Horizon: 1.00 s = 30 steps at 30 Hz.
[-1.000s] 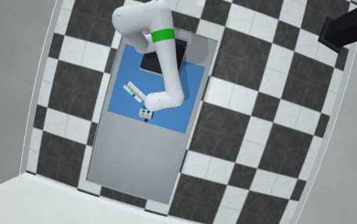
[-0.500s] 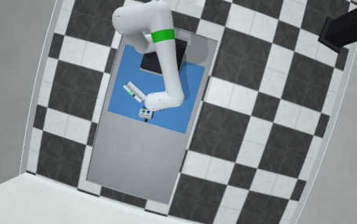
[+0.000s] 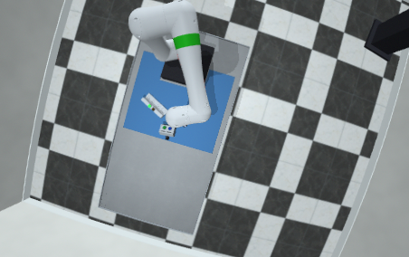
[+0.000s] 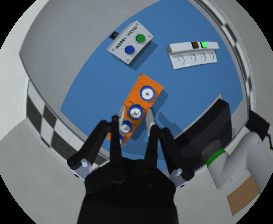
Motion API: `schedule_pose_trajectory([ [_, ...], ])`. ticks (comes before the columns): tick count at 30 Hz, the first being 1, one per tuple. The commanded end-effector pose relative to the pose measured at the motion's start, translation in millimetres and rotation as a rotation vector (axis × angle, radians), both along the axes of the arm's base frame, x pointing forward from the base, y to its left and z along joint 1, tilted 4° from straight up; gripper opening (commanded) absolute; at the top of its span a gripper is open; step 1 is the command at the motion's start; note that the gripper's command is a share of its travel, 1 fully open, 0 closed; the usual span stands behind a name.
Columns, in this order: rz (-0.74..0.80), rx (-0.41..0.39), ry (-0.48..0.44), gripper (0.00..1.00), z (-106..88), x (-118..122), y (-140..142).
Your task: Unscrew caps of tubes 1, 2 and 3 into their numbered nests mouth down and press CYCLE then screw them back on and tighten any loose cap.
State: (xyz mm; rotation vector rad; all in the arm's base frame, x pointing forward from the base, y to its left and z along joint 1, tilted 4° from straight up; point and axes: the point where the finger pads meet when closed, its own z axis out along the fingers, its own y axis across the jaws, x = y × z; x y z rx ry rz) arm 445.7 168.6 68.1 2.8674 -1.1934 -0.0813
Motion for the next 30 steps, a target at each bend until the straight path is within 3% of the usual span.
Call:
schedule_pose_trajectory([
  [1, 0.0, 0.0, 0.0, 0.35, 0.2, 0.2, 0.1],
  [25, 0.0, 0.0, 0.0, 0.35, -7.4, -0.3, 0.0],
  [26, 0.0, 0.0, 0.0, 0.0, -7.4, -0.3, 0.0],
  [30, 0.0, 0.0, 0.0, 0.0, -7.4, -0.3, 0.0],
])
